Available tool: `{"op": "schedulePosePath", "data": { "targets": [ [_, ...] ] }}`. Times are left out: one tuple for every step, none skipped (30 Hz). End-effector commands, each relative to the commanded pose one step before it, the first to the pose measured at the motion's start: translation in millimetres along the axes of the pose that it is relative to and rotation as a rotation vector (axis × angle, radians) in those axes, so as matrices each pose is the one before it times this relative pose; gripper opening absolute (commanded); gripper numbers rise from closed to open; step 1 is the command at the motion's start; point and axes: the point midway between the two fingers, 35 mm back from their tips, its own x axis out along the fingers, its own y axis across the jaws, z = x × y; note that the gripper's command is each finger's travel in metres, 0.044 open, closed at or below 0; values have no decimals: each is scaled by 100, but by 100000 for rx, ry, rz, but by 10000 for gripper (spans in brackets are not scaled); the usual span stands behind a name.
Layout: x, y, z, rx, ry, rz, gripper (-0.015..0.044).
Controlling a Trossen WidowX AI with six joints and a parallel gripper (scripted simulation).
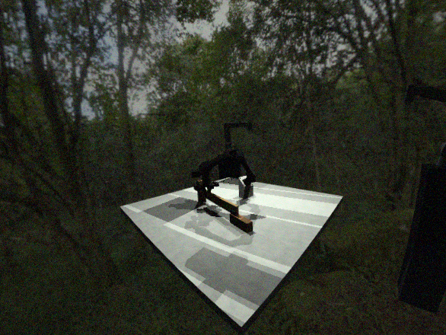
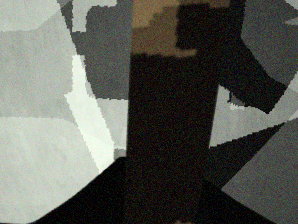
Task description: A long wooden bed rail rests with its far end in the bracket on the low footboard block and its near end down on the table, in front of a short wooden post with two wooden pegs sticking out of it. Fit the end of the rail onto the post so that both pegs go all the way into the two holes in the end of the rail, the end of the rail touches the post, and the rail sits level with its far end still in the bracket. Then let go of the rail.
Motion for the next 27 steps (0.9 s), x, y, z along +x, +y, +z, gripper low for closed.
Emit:
{"op": "schedulePosePath", "data": {
  "targets": [
    [-246,-111,-339,-72,230,-838,0],
    [10,0,-29,0,1,-1,0],
    [10,0,-31,0,1,-1,0],
    [9,0,-31,0,1,-1,0],
    [7,0,-31,0,2,-1,0],
    [5,0,-30,0,2,-1,0],
    [3,0,-29,0,2,-1,0],
    [1,0,-30,0,2,-1,0],
    [-1,0,-29,0,2,-1,0],
    [-3,-1,-28,0,2,-1,0],
    [-5,-1,-30,0,2,-1,0],
    [-7,-1,-27,0,2,-1,0],
    [-10,-1,-27,0,2,-1,0],
    [-12,-1,-24,0,2,-1,0],
    [-15,-1,-24,0,2,-1,0],
    [-17,-1,-20,0,2,0,0],
    [-21,-1,-20,0,2,0,0],
    [-20,-1,-14,0,2,0,0],
    [-17,-1,-8,0,1,0,0],
    [-21,-1,-6,0,1,0,0],
    [-19,-1,-3,0,1,0,0],
    [-16,-1,-1,0,1,0,0],
    [0,0,6,0,0,0,0],
    [-1,0,11,0,-1,0,0],
    [-1,0,16,0,-1,0,0],
    [-2,0,22,0,-1,0,0],
    [-3,0,26,0,-1,0,0]
  ]
}}
